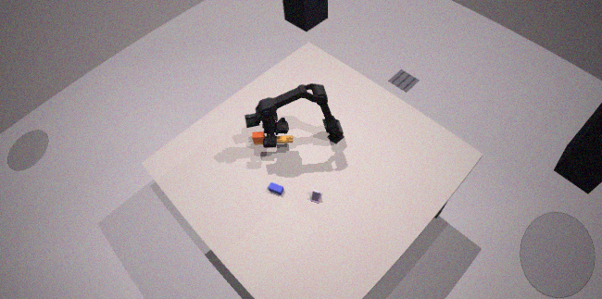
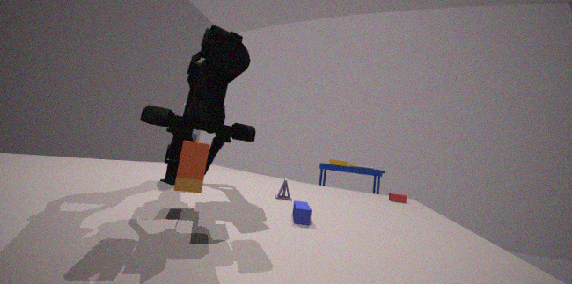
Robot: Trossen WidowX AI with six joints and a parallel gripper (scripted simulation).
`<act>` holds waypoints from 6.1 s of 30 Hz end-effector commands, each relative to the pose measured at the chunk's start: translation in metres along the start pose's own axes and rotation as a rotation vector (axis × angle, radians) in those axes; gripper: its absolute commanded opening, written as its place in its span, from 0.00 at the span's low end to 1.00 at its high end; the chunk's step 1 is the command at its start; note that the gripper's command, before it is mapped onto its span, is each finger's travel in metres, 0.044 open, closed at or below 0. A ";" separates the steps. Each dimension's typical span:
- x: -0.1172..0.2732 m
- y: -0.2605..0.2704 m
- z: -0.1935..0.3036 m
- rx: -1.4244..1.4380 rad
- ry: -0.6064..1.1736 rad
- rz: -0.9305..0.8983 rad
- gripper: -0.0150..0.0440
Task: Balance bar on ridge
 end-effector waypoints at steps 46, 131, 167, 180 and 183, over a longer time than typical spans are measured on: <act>0.035 -0.110 -0.064 0.409 0.007 0.008 0.25; 0.004 -0.212 -0.264 1.189 0.001 0.021 0.25; -0.006 -0.212 -0.264 1.189 0.001 0.021 0.25; -0.008 -0.212 -0.264 1.189 0.001 0.021 0.25; -0.008 -0.212 -0.264 1.189 0.001 0.021 0.25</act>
Point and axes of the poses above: the point midway between the two fingers, 35 mm back from their tips, its own x axis back along the fingers, its own y axis across the jaws, z = x × y, the point moved 3 cm from there along x, back along the fingers, and after that the axes turned 11 degrees about -x, right-handed, at the moved point
